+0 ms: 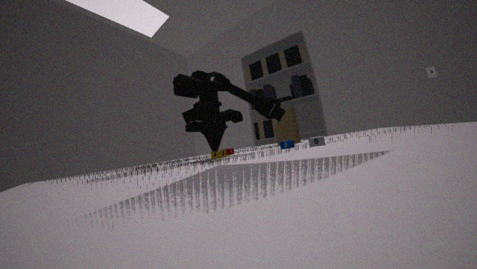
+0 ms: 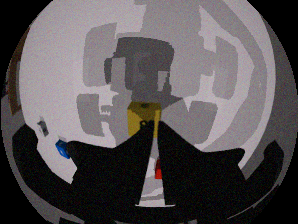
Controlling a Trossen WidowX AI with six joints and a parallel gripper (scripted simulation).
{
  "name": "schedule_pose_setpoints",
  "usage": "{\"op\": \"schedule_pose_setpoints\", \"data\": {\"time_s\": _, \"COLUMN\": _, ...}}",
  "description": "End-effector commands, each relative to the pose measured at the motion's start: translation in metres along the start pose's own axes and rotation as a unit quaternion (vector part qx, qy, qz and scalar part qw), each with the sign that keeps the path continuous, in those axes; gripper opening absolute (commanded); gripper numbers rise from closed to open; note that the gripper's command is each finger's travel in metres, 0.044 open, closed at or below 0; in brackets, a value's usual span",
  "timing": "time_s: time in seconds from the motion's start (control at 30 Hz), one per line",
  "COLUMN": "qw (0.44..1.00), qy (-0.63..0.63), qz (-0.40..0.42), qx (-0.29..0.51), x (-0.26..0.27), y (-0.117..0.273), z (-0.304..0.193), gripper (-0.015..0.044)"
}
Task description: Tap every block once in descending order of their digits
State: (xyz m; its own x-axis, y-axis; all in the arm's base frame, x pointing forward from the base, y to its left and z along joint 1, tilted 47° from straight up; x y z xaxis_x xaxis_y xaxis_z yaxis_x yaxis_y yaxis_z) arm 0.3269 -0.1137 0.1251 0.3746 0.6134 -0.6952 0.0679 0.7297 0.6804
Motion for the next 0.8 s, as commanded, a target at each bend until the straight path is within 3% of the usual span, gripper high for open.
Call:
{"op": "schedule_pose_setpoints", "data": {"time_s": 0.0, "qw": 1.0, "qy": 0.002, "qz": 0.0, "qx": 0.002, "x": 0.001, "y": 0.018, "z": 0.0, "gripper": 0.002}}
{"op": "schedule_pose_setpoints", "data": {"time_s": 0.2, "qw": 1.0, "qy": 0.003, "qz": 0.0, "qx": 0.003, "x": 0.001, "y": 0.029, "z": -0.001, "gripper": 0.002}}
{"op": "schedule_pose_setpoints", "data": {"time_s": 0.4, "qw": 1.0, "qy": 0.004, "qz": 0.002, "qx": 0.004, "x": 0.001, "y": 0.104, "z": 0.0, "gripper": 0.002}}
{"op": "schedule_pose_setpoints", "data": {"time_s": 0.57, "qw": 1.0, "qy": 0.004, "qz": 0.002, "qx": 0.004, "x": 0.005, "y": 0.107, "z": -0.002, "gripper": 0.002}}
{"op": "schedule_pose_setpoints", "data": {"time_s": 0.77, "qw": 1.0, "qy": 0.007, "qz": 0.016, "qx": 0.007, "x": 0.093, "y": 0.111, "z": -0.057, "gripper": 0.002}}
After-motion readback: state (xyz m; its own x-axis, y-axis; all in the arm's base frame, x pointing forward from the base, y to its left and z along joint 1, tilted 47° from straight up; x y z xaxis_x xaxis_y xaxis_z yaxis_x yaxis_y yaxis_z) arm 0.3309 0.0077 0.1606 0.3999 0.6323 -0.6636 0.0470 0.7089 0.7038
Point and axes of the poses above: the point midway between the two fingers, 35 mm back from their tips, its own y axis back along the fingers, its own x axis across the jaws, z = x × y, the point moved 9 cm from there along y, back along the fingers, and after that the axes turned 15 degrees about -y, right-handed, at the moved point
